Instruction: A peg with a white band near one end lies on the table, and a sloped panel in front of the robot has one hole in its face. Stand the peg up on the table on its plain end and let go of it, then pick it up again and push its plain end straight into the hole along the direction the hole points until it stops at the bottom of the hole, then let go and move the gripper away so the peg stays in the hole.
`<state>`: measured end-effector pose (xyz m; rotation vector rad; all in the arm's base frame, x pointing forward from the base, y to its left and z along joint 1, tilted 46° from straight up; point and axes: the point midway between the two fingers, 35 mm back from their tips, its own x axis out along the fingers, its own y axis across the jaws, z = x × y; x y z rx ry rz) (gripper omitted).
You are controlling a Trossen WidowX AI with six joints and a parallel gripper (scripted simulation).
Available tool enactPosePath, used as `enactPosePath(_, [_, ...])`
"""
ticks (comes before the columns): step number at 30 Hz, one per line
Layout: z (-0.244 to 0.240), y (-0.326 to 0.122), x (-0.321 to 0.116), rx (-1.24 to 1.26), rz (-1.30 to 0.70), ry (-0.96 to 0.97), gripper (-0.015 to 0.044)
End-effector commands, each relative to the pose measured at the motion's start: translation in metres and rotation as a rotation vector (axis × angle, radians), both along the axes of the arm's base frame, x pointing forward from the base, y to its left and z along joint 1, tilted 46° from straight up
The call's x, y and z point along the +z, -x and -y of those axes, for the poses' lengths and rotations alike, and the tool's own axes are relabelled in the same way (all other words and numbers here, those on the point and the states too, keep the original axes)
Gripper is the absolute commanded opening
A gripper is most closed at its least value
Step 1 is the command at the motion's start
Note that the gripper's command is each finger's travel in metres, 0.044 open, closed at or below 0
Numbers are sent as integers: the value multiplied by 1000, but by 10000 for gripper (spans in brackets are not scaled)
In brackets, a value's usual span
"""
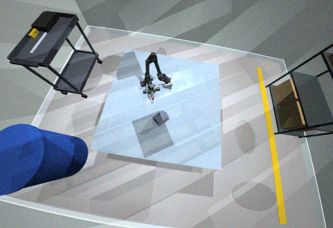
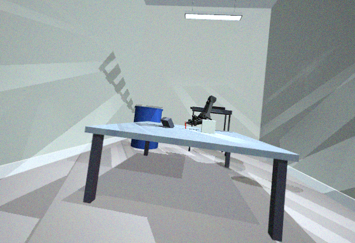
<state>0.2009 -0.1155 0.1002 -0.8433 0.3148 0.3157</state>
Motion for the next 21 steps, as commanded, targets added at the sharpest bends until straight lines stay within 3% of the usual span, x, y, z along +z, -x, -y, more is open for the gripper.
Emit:
enactPosePath(1, [2,1,-1,-1,-1,0,50])
enactPosePath(21, [5,4,1,18,17,7,50])
